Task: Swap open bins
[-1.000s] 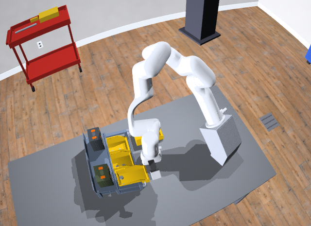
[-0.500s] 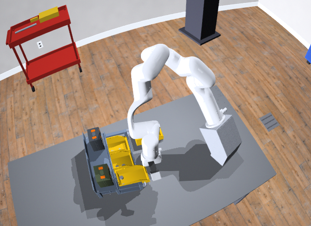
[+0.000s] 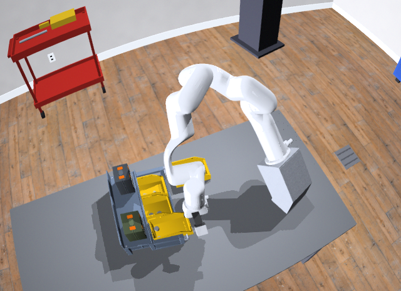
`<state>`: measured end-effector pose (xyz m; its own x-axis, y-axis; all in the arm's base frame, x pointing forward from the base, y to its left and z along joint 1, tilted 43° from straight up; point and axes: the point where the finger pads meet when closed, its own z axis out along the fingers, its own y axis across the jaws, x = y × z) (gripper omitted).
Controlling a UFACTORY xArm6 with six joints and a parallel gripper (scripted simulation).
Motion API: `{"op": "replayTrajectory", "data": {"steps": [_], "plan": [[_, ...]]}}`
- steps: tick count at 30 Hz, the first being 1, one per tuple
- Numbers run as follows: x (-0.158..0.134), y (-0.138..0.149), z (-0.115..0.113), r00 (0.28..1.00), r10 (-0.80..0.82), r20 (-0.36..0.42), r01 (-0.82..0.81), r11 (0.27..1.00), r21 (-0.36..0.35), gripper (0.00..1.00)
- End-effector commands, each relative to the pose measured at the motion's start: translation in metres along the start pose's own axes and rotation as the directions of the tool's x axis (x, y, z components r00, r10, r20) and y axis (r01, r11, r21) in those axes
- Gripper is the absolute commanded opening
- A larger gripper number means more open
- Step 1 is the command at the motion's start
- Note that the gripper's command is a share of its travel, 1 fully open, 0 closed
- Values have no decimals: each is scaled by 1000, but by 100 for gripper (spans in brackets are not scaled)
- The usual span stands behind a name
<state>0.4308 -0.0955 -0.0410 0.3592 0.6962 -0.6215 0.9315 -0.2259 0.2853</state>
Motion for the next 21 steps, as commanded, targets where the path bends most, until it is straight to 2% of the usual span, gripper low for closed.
{"op": "replayTrajectory", "data": {"steps": [1,12,21], "plan": [[1,2,9,1000,1,-2,-1,1000,-4,0],[1,2,40,1000,1,-2,-1,1000,-4,0],[1,2,49,1000,1,-2,-1,1000,-4,0]]}}
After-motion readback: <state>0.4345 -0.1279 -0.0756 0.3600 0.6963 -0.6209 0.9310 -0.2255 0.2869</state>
